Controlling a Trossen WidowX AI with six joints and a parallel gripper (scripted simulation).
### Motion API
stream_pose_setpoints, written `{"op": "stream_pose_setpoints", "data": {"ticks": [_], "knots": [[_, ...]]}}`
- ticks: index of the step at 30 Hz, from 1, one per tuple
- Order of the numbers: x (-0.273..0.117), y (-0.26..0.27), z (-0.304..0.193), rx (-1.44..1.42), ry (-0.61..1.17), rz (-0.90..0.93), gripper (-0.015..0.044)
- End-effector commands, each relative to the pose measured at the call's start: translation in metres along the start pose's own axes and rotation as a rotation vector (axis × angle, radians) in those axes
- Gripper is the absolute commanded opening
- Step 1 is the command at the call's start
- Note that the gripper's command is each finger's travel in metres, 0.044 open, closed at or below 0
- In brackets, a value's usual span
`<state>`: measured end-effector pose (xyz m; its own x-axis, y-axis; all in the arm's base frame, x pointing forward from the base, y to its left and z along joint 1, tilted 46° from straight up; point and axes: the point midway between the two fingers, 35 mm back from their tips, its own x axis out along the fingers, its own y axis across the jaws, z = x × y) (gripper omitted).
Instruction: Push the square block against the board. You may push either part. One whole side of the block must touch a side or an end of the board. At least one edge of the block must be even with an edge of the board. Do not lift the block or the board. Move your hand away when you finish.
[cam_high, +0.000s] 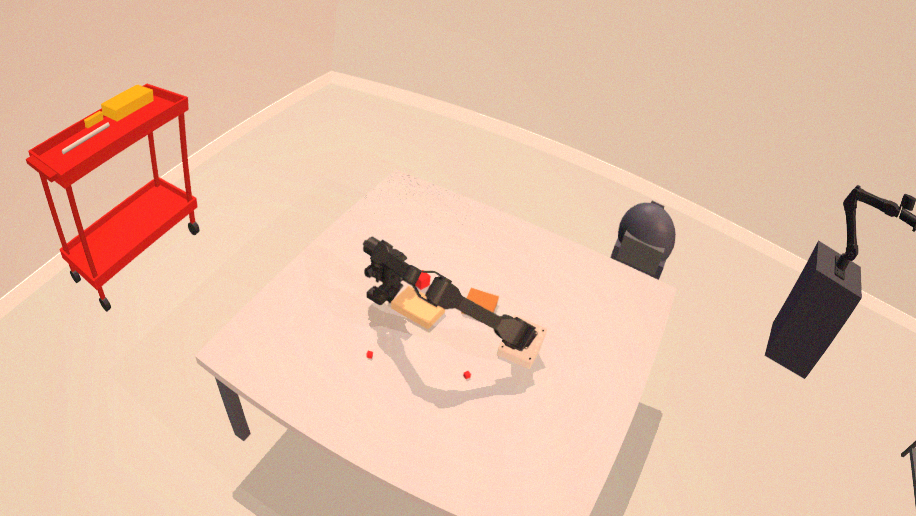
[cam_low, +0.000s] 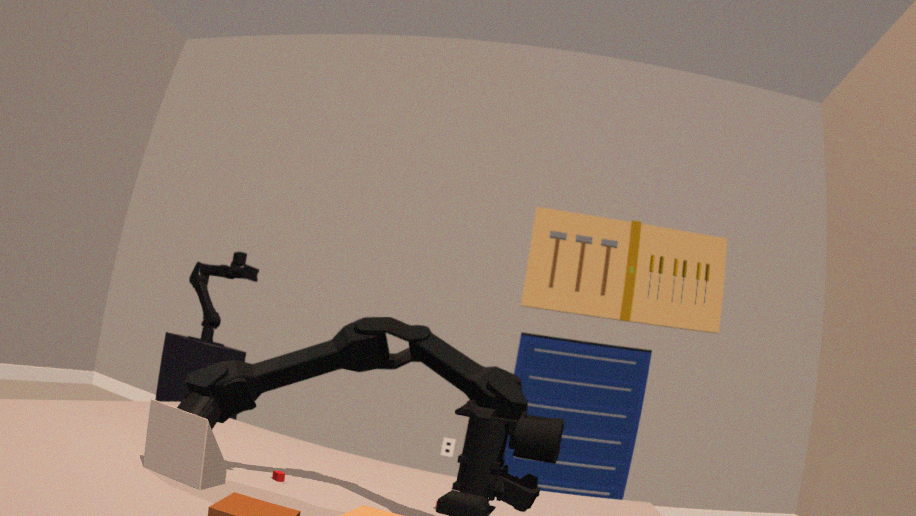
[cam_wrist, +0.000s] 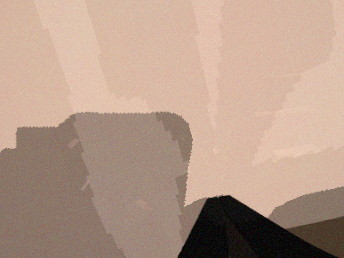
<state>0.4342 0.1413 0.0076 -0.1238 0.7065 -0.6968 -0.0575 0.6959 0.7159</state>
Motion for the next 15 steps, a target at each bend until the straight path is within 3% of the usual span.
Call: {"op": "stream_pose_setpoints", "data": {"ticks": [1, 15], "knots": [[-0.0031, 0.0035, -0.0018, -0.005, -0.008, 0.003, 0.0000], [-0.0033, 0.0036, -0.0105, -0.005, -0.007, 0.003, 0.0000]]}}
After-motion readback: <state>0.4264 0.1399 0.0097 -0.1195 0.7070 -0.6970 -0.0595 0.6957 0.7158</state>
